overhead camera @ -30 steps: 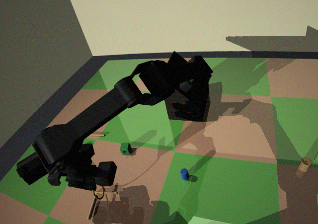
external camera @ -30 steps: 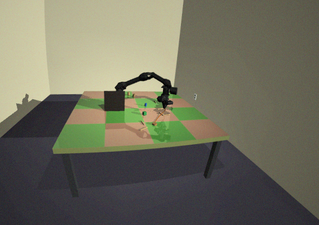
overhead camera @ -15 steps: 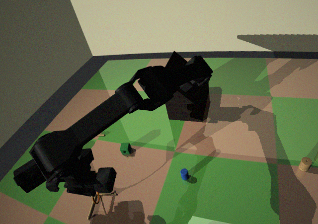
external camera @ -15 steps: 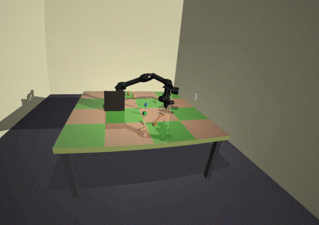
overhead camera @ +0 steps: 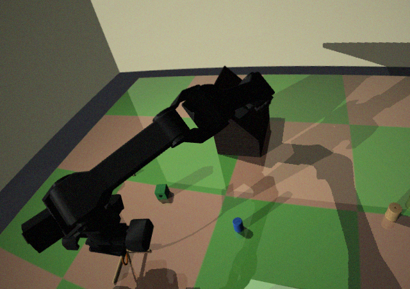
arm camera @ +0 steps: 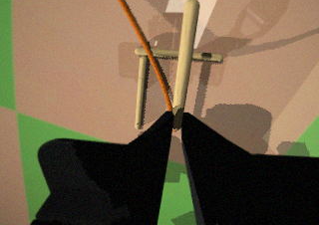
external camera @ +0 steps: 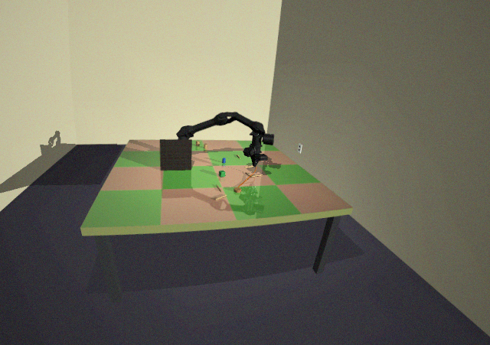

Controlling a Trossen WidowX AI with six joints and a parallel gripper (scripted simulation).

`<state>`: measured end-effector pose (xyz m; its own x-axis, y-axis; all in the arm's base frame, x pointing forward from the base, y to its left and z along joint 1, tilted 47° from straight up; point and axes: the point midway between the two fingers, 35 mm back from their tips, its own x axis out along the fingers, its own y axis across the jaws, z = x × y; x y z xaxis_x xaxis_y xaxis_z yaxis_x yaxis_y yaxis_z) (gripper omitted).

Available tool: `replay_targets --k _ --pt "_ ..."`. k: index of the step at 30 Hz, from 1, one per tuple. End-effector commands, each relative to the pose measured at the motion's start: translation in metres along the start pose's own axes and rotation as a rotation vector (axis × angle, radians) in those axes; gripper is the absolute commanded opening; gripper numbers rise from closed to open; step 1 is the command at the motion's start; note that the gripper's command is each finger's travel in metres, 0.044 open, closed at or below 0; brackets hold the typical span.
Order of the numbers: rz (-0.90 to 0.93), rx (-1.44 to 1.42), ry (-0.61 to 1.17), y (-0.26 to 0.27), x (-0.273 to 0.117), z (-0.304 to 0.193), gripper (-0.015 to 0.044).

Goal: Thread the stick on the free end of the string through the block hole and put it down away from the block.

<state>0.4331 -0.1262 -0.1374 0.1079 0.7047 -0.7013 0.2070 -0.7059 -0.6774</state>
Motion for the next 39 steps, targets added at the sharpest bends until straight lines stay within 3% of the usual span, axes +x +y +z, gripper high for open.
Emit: replay_targets --k 1,39 --pt "-0.009 0.006 -0.006 -0.005 0.007 0.003 0.0000" --pt "-0.013 0.007 -0.009 -0.035 0.036 0.021 0.0000"
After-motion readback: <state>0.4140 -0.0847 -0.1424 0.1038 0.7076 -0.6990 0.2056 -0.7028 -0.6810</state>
